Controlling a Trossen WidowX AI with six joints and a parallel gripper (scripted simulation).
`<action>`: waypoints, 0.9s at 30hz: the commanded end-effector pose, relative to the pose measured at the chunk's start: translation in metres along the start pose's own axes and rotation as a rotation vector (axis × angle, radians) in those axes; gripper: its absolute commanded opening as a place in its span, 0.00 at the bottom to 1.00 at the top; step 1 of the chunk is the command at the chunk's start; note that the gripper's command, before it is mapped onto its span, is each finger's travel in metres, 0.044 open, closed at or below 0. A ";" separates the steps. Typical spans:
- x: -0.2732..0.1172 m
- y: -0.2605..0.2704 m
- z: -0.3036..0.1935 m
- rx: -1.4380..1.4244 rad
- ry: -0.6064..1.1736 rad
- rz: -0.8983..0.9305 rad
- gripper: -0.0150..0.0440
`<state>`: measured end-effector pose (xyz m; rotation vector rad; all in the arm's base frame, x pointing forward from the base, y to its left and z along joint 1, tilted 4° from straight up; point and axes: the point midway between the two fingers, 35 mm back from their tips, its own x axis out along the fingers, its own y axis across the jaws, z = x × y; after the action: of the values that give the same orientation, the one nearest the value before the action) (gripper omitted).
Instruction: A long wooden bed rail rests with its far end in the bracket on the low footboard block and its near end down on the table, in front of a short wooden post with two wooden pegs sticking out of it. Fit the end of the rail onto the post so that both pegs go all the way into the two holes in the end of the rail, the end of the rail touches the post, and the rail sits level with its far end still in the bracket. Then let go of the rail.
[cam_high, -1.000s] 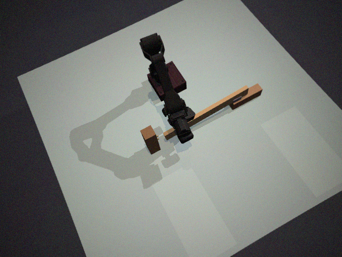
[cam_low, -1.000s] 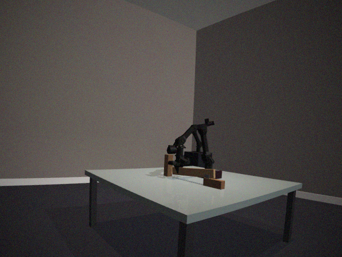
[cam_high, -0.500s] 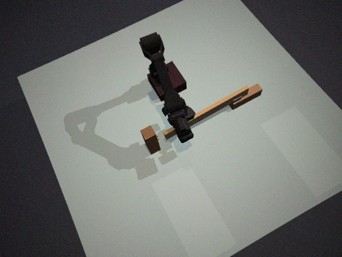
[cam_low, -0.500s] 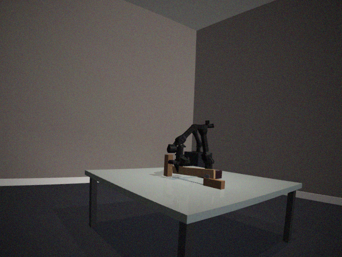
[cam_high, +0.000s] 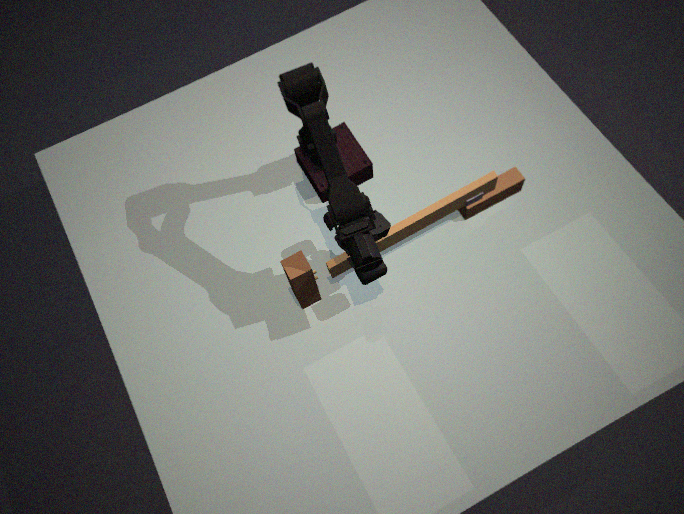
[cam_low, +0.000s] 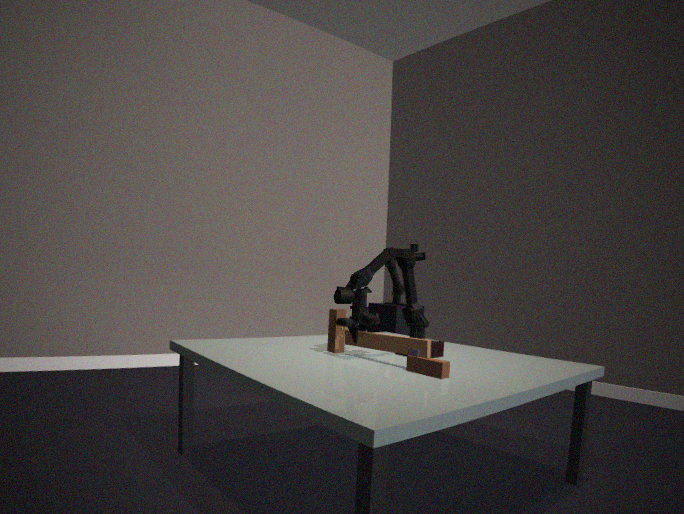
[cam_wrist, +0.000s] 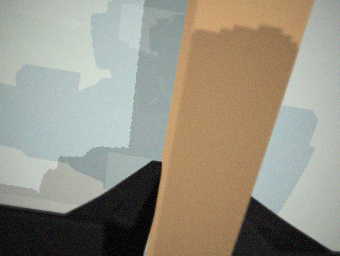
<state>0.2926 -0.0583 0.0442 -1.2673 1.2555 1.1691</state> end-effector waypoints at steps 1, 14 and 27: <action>-0.007 -0.003 0.000 0.003 -0.003 -0.016 0.25; -0.013 -0.003 0.000 0.003 -0.003 -0.016 0.25; -0.019 -0.002 0.000 0.003 -0.003 -0.016 0.25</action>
<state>0.2925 -0.0574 0.0574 -1.2671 1.2555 1.1686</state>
